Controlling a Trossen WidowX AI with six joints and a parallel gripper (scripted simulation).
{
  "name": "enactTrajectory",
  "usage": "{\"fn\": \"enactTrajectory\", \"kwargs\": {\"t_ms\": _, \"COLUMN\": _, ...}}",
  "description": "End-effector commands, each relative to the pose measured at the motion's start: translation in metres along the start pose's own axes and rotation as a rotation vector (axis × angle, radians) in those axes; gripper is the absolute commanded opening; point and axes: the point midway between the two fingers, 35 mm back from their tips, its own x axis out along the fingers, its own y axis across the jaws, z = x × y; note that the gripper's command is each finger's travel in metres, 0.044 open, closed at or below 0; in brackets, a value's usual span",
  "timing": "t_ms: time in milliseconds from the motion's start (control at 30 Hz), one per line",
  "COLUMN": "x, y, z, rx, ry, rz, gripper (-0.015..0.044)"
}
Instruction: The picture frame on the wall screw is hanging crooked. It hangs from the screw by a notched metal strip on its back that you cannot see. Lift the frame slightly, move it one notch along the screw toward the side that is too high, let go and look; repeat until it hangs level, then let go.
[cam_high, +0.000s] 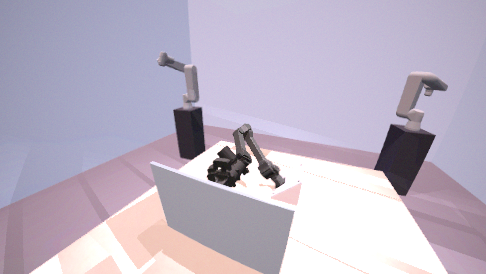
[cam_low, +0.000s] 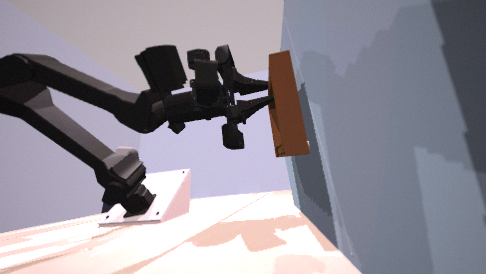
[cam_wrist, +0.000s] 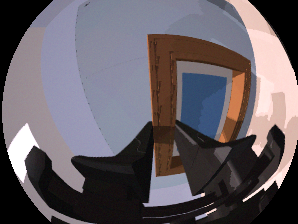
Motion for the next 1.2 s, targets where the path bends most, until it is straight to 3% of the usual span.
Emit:
{"fn": "enactTrajectory", "kwargs": {"t_ms": 0, "x": -0.0001, "y": 0.0017, "z": -0.0015, "rx": 0.004, "ry": 0.001, "rz": 0.008, "gripper": 0.0000}}
{"fn": "enactTrajectory", "kwargs": {"t_ms": 1167, "x": -0.0001, "y": 0.0020, "z": -0.0071, "rx": 0.004, "ry": 0.001, "rz": 0.008, "gripper": 0.0000}}
